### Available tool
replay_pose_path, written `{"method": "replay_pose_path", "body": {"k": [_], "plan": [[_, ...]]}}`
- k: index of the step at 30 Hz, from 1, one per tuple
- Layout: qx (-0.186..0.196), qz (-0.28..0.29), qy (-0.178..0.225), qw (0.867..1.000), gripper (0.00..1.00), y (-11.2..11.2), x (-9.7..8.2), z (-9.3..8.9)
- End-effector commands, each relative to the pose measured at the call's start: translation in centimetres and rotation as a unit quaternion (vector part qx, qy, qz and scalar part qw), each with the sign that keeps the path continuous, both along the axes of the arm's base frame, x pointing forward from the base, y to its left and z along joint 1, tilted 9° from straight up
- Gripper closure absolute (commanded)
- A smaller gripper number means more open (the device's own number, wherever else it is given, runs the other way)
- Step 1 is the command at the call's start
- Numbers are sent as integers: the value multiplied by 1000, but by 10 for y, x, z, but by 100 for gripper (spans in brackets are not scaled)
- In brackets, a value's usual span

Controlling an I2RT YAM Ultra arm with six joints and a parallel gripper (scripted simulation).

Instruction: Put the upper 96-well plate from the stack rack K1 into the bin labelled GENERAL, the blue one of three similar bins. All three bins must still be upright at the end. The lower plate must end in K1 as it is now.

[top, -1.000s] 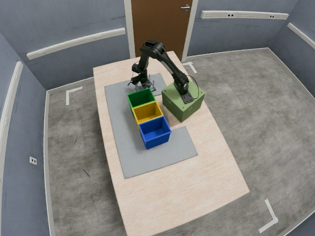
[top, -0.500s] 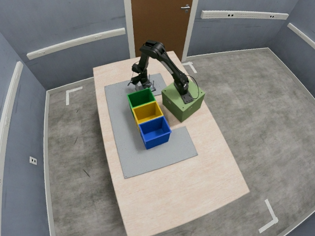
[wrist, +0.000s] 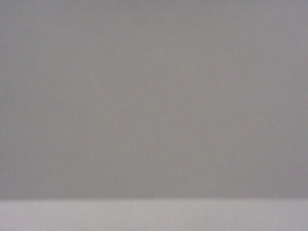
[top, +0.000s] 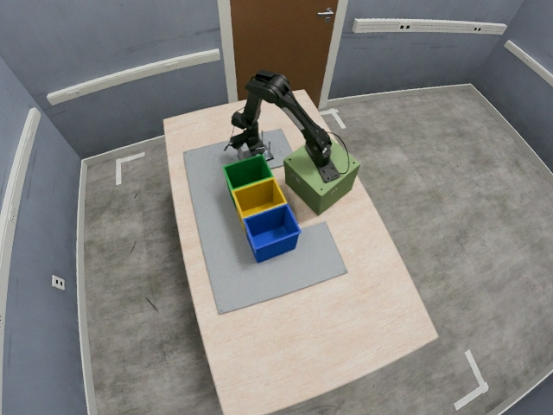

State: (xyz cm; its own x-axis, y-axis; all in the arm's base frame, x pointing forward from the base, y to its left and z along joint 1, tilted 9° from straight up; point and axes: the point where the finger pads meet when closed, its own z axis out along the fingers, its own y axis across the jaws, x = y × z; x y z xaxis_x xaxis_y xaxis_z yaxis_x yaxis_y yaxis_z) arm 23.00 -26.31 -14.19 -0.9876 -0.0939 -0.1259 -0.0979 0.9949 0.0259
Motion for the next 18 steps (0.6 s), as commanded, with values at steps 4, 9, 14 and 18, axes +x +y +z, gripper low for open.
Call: {"method": "replay_pose_path", "body": {"k": [4, 9, 14, 18], "plan": [[4, -2, -15, 1000, 100, -2, 6, -2], [3, -3, -15, 1000, 100, -2, 2, 13], [8, -3, -11, 1000, 100, 2, -3, 19], [8, -3, -11, 1000, 100, 2, -4, 26]]}}
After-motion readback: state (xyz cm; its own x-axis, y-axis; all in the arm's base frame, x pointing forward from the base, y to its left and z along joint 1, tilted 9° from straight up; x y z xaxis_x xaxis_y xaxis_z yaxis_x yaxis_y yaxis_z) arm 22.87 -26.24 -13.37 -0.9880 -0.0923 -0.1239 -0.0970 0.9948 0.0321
